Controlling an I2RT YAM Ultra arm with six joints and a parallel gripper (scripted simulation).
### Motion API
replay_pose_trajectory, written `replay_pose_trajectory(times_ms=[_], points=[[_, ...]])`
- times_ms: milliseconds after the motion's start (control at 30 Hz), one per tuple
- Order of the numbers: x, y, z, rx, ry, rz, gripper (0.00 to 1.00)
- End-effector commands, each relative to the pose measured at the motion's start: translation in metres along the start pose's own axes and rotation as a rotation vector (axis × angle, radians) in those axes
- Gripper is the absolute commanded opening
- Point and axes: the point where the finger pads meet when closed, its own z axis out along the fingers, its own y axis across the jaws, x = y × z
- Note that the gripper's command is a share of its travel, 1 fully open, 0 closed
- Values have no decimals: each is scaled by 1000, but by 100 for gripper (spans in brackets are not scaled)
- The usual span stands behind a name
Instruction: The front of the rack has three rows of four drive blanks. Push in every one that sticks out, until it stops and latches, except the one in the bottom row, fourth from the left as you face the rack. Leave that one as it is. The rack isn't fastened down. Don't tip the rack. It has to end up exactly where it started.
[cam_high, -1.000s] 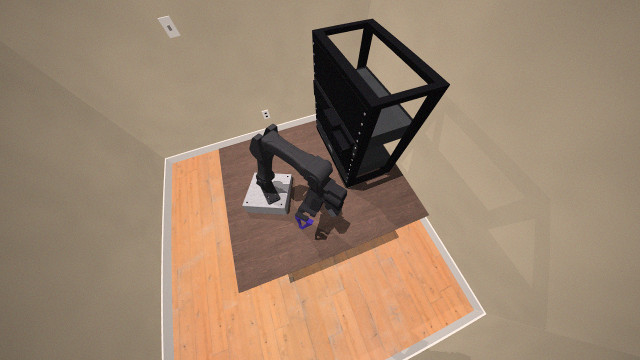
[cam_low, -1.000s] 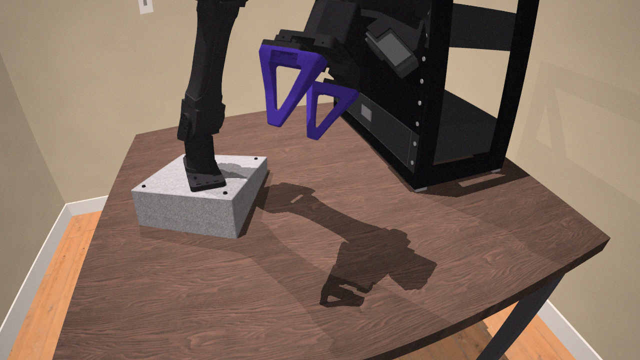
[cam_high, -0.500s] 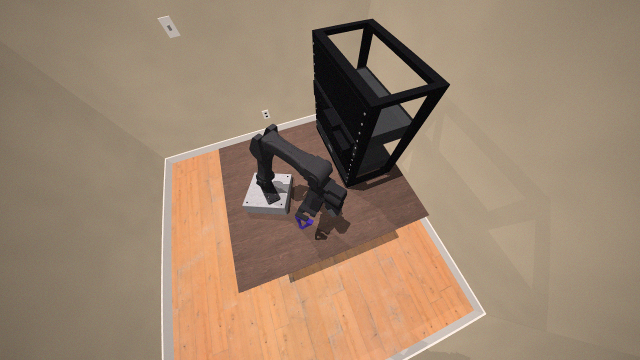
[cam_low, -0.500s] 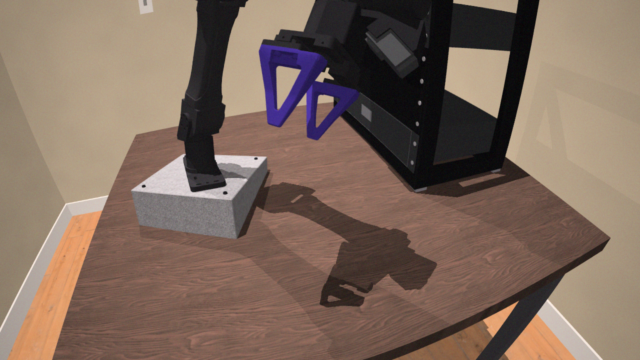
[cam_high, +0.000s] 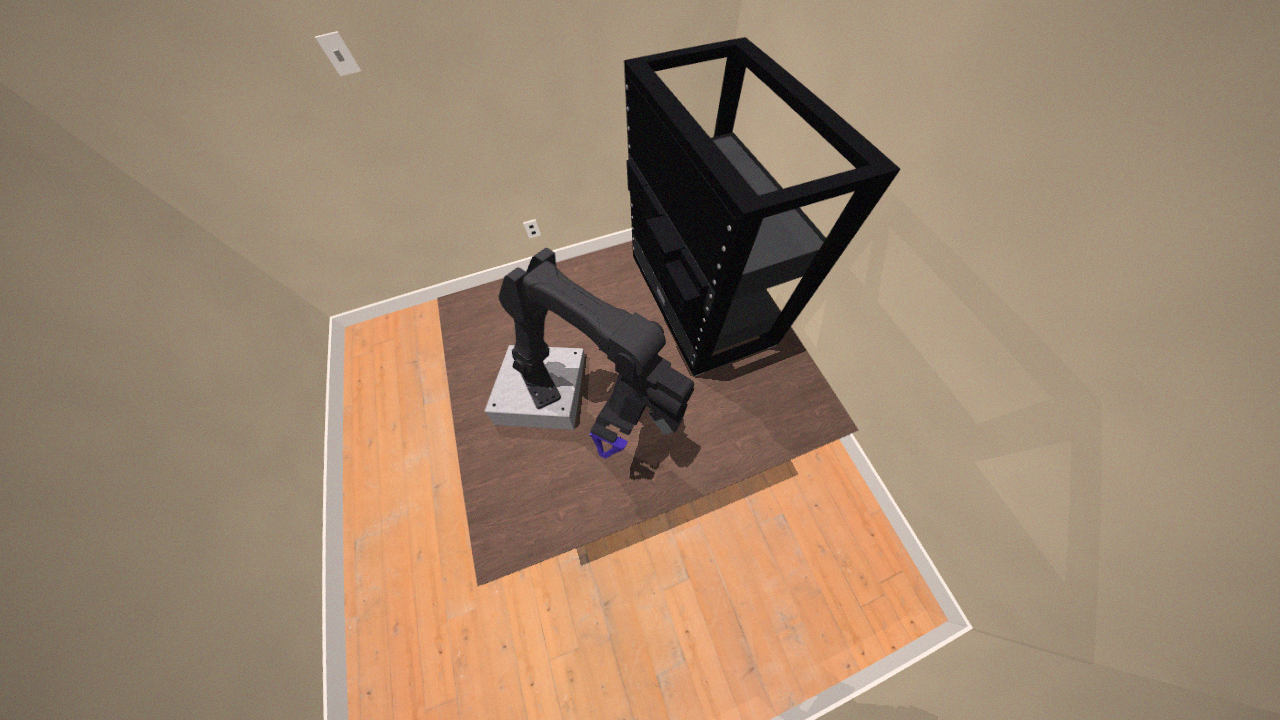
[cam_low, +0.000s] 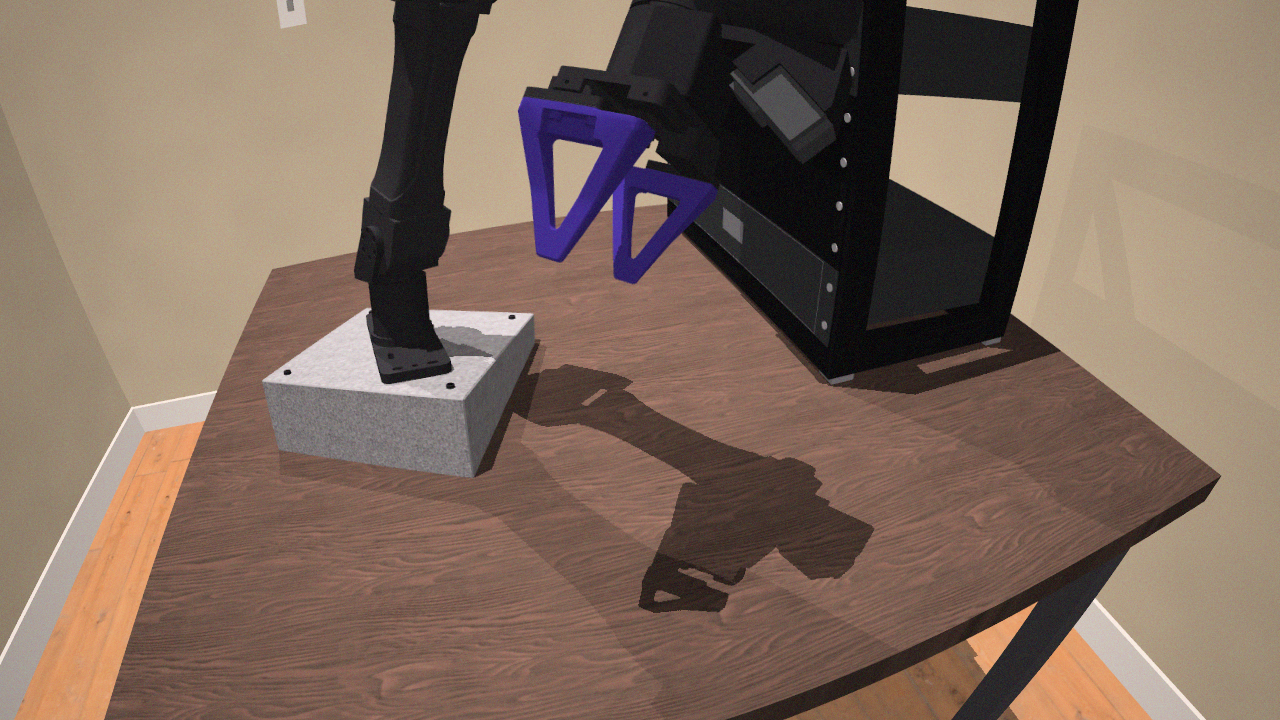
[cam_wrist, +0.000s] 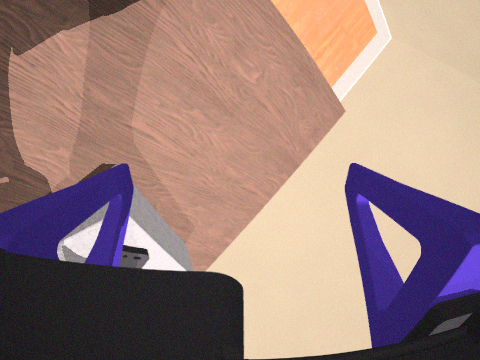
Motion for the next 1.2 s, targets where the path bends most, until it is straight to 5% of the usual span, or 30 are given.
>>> replay_pose_trajectory(times_ms=[0,633,1167], points=[[3,-5,-6,-2,-42,20,100],[2,3,-17,-70,-169,15,100],[2,18,-46,-174,-455,-28,100]])
